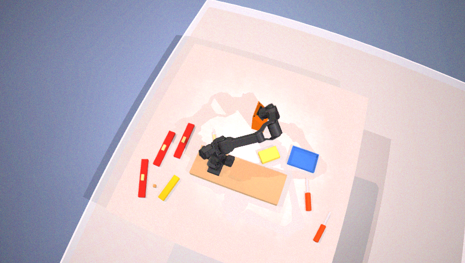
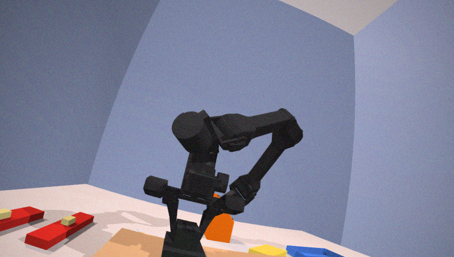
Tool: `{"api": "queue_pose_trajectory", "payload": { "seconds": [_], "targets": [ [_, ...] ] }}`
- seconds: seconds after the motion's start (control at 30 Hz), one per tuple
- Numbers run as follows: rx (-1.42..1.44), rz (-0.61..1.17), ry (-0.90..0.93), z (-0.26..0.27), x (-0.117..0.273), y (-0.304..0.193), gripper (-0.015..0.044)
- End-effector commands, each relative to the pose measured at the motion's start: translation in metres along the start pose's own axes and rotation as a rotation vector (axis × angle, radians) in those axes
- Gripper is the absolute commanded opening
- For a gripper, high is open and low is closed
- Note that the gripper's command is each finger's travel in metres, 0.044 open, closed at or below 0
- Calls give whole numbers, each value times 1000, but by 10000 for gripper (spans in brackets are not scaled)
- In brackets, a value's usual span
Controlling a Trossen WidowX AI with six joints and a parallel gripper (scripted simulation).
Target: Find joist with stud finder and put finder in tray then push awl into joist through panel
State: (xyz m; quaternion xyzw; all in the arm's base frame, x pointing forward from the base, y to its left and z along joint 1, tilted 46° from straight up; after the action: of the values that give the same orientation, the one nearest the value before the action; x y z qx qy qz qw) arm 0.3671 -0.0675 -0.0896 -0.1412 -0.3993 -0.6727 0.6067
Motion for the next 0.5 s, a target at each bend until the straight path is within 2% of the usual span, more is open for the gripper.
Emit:
{"api": "queue_pose_trajectory", "payload": {
  "seconds": [0.0,0.47],
  "targets": [
    [-3,-1,9,19,-1,3,0],
    [-4,-1,12,71,-1,15,0]
  ]
}}
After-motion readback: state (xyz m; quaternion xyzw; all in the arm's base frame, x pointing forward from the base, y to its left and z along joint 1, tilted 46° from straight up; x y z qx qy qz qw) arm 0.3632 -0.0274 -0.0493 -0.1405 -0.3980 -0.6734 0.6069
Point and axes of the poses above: the point midway between the two fingers, 35 mm back from their tips, its own x axis back along the fingers, its own z axis across the jaws, y = z × x, the point moved 2 cm from there along x, back along the fingers, and after that the axes turned 13 degrees about x, right-handed, at the moved point
